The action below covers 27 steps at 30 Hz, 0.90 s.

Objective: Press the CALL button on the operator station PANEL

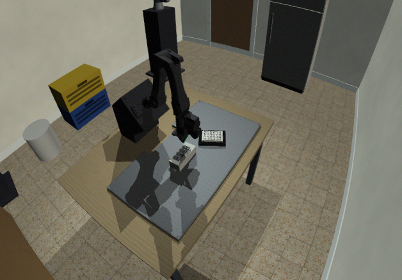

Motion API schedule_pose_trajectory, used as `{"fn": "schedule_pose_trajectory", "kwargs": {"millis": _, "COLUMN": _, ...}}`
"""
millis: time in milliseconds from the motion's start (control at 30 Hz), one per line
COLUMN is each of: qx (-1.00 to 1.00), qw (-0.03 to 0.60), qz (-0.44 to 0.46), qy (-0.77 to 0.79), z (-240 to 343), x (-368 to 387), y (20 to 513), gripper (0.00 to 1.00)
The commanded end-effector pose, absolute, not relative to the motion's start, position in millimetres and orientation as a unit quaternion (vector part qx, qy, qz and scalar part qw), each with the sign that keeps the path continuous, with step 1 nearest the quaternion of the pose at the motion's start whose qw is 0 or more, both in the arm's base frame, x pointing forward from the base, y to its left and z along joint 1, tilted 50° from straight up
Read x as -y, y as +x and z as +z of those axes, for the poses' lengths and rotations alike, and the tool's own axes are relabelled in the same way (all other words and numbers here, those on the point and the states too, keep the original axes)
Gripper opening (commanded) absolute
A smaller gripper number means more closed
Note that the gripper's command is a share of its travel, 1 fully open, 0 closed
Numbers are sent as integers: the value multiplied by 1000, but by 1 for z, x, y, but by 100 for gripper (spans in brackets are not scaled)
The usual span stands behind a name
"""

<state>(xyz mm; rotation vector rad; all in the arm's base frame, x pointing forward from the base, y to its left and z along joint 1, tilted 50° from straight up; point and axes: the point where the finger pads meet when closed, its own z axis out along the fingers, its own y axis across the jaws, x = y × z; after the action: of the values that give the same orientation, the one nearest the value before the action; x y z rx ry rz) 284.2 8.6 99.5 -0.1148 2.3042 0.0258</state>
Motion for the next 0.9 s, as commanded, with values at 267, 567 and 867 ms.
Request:
{"fn": "schedule_pose_trajectory", "kwargs": {"millis": 267, "qx": -906, "qw": 420, "qz": 9, "qy": -44, "z": 94, "x": -10, "y": 301, "gripper": 0}}
{"fn": "schedule_pose_trajectory", "kwargs": {"millis": 567, "qx": -904, "qw": 425, "qz": 10, "qy": -46, "z": 93, "x": -12, "y": 310, "gripper": 0}}
{"fn": "schedule_pose_trajectory", "kwargs": {"millis": 867, "qx": -898, "qw": 439, "qz": 9, "qy": -44, "z": 100, "x": -10, "y": 312, "gripper": 0}}
